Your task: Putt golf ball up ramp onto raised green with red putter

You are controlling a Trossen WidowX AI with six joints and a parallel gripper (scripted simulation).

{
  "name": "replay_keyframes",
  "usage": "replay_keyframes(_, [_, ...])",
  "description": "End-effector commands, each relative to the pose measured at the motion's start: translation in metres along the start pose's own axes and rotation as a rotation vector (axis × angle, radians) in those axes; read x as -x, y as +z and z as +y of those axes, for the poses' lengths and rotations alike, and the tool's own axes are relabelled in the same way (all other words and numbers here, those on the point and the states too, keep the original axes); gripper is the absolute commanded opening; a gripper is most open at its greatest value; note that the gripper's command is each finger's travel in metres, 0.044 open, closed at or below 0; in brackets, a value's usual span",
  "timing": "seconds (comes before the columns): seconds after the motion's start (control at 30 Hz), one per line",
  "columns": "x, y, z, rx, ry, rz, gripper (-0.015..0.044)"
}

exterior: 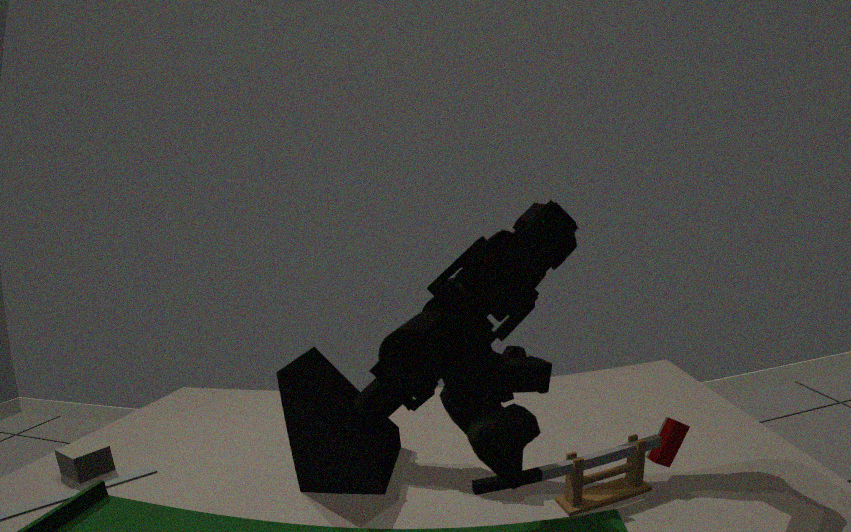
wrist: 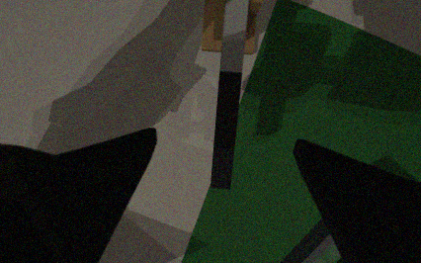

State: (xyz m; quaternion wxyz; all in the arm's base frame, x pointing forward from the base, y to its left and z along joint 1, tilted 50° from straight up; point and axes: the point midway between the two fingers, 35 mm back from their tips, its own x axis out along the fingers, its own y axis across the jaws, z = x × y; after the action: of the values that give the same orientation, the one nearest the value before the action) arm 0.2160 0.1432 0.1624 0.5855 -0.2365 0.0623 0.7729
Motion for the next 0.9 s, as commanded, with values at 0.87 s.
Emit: replay_keyframes(0.87, [-0.046,-0.01,0.0,0.004,-0.007,-0.005,0.044])
